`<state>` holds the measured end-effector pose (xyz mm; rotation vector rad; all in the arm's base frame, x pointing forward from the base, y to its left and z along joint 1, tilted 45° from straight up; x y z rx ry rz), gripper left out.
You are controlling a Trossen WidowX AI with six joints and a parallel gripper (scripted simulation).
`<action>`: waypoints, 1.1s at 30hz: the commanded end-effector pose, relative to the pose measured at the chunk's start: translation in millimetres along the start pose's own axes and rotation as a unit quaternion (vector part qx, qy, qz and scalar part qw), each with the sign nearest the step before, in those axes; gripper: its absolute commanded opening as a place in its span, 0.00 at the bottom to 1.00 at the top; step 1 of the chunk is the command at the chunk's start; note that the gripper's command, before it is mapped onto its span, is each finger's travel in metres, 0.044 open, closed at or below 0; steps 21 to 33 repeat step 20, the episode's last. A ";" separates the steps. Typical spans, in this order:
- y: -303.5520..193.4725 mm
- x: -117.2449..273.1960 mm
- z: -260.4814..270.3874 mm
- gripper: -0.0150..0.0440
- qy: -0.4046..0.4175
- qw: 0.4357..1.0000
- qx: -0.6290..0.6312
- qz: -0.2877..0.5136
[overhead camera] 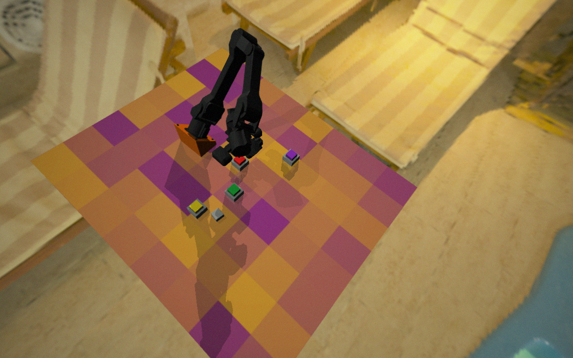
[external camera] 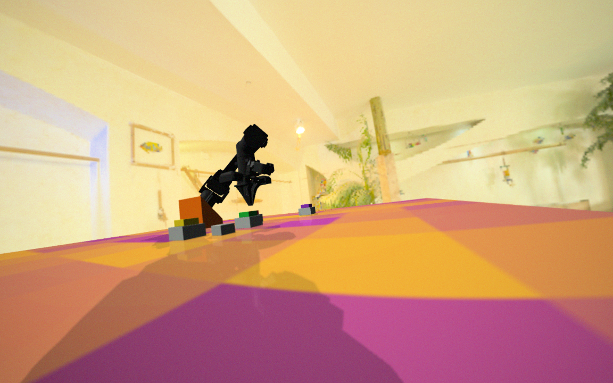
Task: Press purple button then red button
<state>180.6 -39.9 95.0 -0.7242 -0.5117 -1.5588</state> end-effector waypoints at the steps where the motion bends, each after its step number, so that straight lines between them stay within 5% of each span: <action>1: 0.8 9.5 0.5 0.29 -0.002 1.000 0.004 0.000; 16: 43.6 71.0 160.2 0.93 0.000 1.000 0.005 -0.001; 33: 43.6 71.0 160.2 0.93 0.000 1.000 0.005 -0.001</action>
Point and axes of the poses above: the point midway between the two fingers, 35 mm back from their tips, its own x axis back along the fingers, its own z axis across the jaws, y = z × x, the point moved 7 cm from there along x, back along the fingers, and after that the axes turned 6 degrees about -x, right-handed, at the moved point
